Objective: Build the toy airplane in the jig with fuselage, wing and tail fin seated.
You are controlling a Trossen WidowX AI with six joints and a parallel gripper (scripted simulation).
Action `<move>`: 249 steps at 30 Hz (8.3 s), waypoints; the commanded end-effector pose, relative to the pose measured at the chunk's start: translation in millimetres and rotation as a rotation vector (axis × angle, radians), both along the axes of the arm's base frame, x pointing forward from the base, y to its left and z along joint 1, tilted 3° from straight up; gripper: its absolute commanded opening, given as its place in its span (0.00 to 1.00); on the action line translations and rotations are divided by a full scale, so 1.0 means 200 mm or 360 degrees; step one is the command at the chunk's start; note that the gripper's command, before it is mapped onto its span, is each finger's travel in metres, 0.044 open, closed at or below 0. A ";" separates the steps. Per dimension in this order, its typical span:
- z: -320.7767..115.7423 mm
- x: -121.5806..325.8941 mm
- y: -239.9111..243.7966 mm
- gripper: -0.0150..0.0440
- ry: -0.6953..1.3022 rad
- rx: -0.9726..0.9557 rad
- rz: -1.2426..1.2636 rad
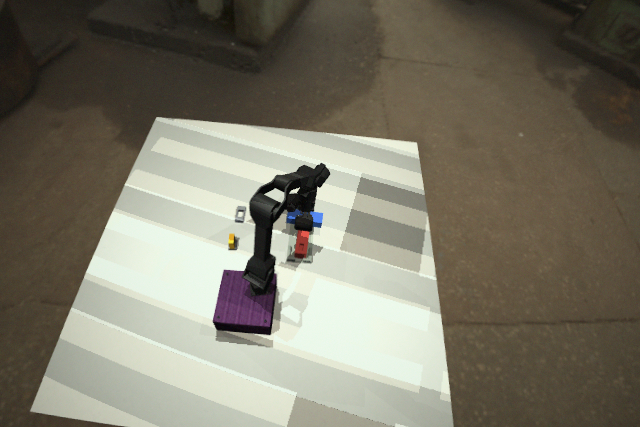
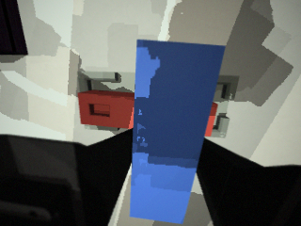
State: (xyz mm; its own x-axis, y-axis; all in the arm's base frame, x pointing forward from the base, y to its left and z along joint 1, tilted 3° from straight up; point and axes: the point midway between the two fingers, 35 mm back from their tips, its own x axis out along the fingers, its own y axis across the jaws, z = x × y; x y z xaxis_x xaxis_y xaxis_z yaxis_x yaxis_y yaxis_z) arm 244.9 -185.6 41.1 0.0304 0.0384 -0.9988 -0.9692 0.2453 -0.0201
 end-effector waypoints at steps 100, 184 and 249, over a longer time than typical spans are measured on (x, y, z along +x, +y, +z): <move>0.24 0.02 -0.02 1.00 0.0070 0.0061 -0.2195; -0.32 -0.14 1.41 1.00 0.0101 0.0090 -0.2266; 0.09 -0.11 1.41 0.25 0.0112 0.0090 -0.2312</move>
